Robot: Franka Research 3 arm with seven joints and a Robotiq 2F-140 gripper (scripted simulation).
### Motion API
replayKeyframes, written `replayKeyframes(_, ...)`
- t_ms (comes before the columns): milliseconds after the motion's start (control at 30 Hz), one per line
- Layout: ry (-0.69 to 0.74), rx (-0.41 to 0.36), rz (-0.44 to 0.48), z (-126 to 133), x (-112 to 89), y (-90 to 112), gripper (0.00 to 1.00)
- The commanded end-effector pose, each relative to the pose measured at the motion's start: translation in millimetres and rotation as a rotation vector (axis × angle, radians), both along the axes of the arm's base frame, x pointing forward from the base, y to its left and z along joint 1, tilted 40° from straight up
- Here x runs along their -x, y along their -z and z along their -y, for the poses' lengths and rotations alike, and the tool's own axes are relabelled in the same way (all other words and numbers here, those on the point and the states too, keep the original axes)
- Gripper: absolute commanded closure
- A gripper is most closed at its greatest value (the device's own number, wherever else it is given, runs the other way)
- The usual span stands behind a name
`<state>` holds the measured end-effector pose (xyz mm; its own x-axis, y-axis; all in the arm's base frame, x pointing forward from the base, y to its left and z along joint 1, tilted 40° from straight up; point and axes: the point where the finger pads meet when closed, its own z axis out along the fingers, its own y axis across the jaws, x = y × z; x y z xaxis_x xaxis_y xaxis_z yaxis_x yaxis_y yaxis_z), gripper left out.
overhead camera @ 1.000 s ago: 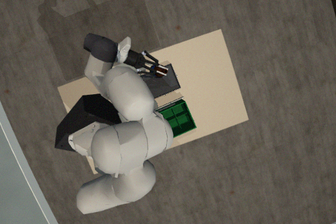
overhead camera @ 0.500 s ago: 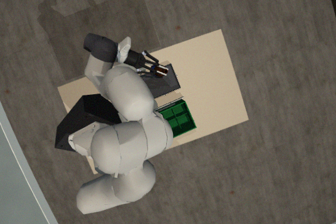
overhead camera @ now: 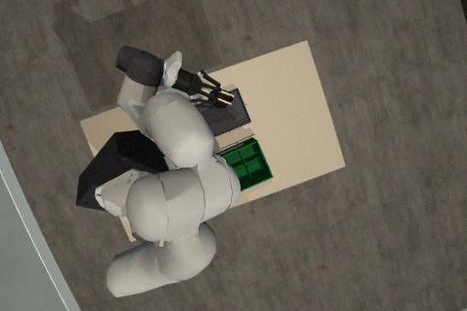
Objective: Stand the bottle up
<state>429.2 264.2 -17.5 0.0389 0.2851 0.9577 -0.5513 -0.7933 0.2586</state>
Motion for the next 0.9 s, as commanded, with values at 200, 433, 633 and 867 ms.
replayKeyframes(200,-0.001,-0.004,0.011,-1.7,0.6,-2.7,1.00)
replayKeyframes(433,-0.003,0.000,0.016,-1.6,0.5,-2.5,1.00)
replayKeyframes(633,-0.008,0.013,0.034,-1.3,0.4,-1.8,1.00)
replayKeyframes(867,-0.015,0.030,0.058,-1.1,0.4,-1.0,1.00)
